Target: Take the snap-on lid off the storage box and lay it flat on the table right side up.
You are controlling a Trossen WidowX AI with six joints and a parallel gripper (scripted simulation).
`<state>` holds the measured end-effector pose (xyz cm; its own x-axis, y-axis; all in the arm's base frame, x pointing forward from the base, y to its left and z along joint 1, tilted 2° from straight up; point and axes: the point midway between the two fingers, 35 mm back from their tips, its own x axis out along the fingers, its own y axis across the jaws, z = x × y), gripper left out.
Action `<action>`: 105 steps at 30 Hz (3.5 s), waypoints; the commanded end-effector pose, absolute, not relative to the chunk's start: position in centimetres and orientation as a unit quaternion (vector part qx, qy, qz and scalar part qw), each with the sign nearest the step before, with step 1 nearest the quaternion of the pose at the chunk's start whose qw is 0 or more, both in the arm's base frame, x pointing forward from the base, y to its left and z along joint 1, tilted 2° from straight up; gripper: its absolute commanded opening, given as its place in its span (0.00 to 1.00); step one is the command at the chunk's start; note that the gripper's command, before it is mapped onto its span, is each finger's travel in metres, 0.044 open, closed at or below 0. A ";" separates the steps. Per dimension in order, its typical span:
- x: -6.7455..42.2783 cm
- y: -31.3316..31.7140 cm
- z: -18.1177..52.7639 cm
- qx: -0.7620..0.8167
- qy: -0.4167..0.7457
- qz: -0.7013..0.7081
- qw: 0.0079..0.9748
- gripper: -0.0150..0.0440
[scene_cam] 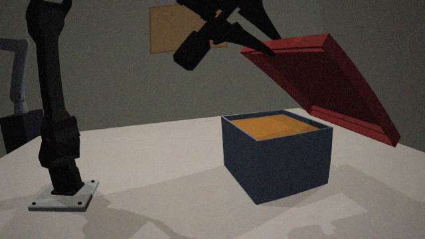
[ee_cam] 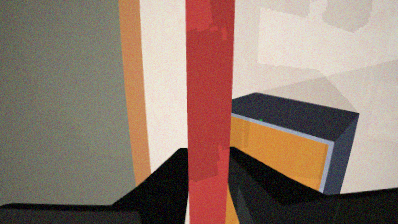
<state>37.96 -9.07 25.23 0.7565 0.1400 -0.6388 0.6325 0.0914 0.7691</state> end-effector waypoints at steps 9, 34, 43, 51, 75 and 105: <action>38.1 -11.4 25.5 0.647 0.297 -0.177 0.680 0.25; 38.3 -16.4 25.4 0.645 0.297 -0.178 0.681 0.25; 38.4 -18.2 25.4 0.645 0.296 -0.178 0.682 0.25; 38.4 -19.8 25.4 0.644 0.296 -0.178 0.682 0.25; 38.6 -24.5 25.4 0.643 0.296 -0.179 0.684 0.25; 38.6 -25.1 23.3 0.642 0.296 -0.179 0.684 0.25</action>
<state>38.49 -25.20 23.43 0.7561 0.1316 -0.6411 0.6323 0.1056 0.7675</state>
